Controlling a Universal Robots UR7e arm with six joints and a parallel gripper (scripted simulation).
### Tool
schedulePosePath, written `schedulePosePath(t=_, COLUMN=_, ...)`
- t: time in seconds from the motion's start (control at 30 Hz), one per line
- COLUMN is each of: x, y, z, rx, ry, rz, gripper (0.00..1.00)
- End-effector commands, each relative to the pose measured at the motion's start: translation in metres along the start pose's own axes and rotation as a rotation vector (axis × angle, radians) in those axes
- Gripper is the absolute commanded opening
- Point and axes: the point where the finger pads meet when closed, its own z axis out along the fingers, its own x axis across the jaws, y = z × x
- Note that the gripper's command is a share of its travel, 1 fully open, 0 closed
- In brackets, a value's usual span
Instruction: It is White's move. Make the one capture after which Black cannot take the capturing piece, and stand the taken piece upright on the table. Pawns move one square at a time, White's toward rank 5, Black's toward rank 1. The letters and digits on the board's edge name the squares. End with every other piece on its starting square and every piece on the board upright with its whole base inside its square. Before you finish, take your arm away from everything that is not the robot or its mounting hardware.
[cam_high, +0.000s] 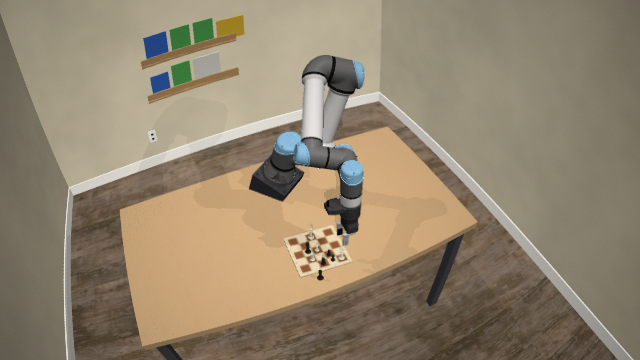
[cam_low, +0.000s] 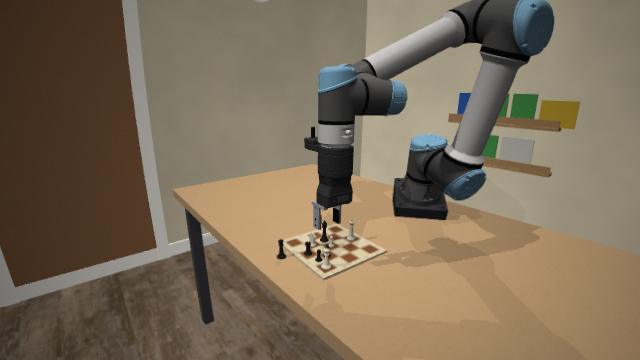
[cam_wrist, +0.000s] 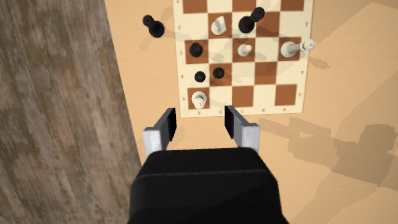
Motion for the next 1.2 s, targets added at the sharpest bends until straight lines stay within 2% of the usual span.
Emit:
schedulePosePath(t=0.0, x=-0.001, y=0.000, z=-0.011, rx=0.000, ry=-0.002, rz=-0.001, gripper=1.00)
schedulePosePath(t=0.07, x=-0.001, y=0.000, z=-0.011, rx=0.000, ry=-0.002, rz=-0.001, gripper=1.00)
schedulePosePath(t=0.4, x=0.000, y=0.000, z=-0.049, rx=0.000, ry=-0.002, rz=-0.001, gripper=1.00)
schedulePosePath(t=0.57, x=0.000, y=0.000, z=-0.060, rx=0.000, ry=-0.002, rz=-0.001, gripper=1.00)
schedulePosePath(t=1.17, x=0.000, y=0.000, z=-0.063, rx=0.000, ry=-0.002, rz=-0.001, gripper=1.00)
